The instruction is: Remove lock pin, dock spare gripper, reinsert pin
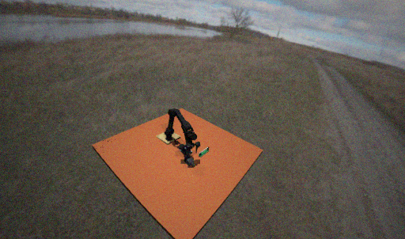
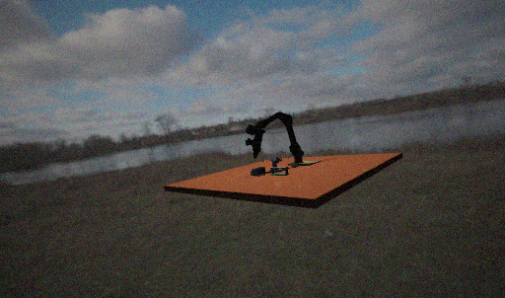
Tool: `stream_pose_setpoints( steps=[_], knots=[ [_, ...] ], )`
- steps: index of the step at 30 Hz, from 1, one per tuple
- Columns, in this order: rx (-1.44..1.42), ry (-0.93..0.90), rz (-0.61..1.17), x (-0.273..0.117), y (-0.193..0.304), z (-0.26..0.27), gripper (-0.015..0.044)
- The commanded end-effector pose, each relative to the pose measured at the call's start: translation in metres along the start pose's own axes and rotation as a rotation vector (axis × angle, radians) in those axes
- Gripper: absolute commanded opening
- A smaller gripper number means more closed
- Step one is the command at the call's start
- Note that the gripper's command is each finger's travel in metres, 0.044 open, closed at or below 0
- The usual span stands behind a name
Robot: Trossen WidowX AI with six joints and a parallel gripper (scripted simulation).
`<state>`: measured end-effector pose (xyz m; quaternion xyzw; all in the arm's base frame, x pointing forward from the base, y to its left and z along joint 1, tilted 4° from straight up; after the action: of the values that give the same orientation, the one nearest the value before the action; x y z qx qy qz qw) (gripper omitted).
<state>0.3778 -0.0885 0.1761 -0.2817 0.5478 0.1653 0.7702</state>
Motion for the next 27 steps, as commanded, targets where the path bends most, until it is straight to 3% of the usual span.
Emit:
stream_pose_setpoints(
  steps=[1, 19, 27],
  knots=[
    [-0.655, -0.063, -0.105, -0.010, 0.005, -0.004, 0.0440],
    [-0.655, -0.063, -0.105, -0.009, 0.006, -0.005, 0.0440],
    [-0.666, -0.058, -0.108, 0.025, 0.016, -0.014, 0.0440]
  ],
)
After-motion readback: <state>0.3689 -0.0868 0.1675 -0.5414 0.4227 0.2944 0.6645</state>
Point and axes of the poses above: the point midway between the two fingers, 35 mm back from their tips, its own x axis out along the fingers, its own z axis across the jaws, y = z × x, the point moved 6 cm from there along -x, back along the fingers, and after that the axes turned 5 degrees about x, right-handed, at the moved point
